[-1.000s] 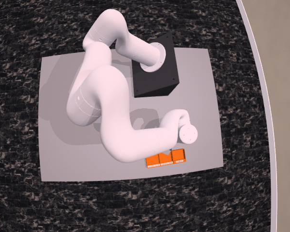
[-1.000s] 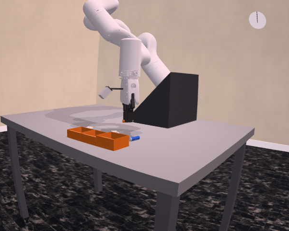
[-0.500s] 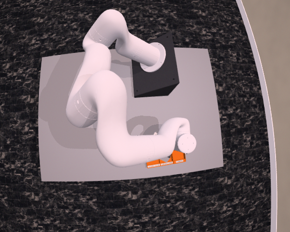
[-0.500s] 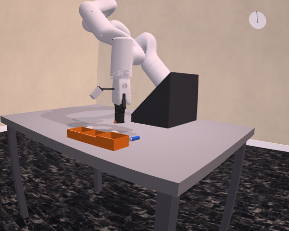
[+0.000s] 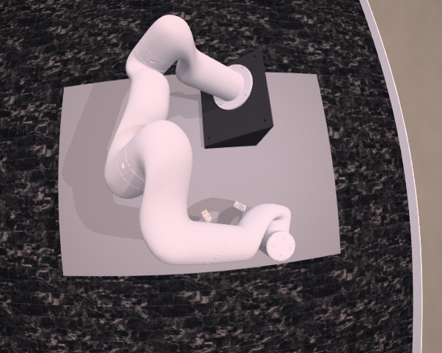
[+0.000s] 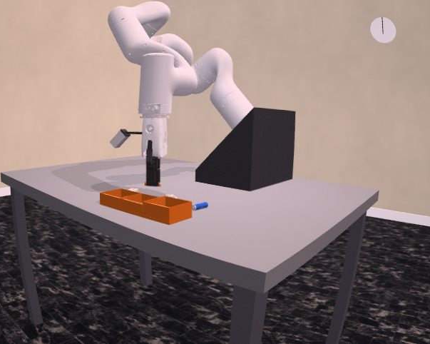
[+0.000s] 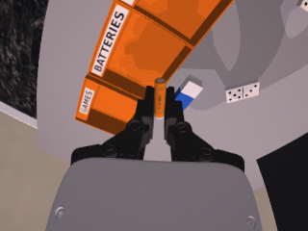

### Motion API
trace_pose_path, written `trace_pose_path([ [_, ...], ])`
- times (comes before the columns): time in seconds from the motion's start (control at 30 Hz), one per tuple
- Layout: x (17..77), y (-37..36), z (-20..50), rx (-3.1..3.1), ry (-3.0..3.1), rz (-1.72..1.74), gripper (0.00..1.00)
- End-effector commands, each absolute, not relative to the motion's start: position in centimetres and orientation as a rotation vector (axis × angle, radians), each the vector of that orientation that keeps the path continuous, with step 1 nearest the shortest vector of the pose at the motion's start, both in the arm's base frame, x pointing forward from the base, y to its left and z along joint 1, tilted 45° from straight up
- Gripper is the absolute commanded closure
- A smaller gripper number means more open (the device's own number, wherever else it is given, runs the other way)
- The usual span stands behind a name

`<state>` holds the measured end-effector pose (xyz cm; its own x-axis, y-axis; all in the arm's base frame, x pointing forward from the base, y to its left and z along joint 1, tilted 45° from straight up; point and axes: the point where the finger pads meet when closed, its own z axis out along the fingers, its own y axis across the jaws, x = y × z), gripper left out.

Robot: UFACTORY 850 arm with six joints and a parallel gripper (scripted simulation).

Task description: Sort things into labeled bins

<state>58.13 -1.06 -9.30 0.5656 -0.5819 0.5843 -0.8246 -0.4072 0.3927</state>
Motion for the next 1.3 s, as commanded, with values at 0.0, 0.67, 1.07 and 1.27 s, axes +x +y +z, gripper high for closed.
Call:
trace_pose_path([
  [0.0,60.4,-1.3,-9.0,2.057,-1.292,0.550,1.00],
  [0.67,61.0,-1.4,-8.9,1.820,-1.689,0.715,1.00],
  [1.07,61.0,-2.1,-9.6,1.820,-1.689,0.715,1.00],
  [1.27,61.0,-2.6,-10.2,1.820,-1.689,0.715,1.00],
])
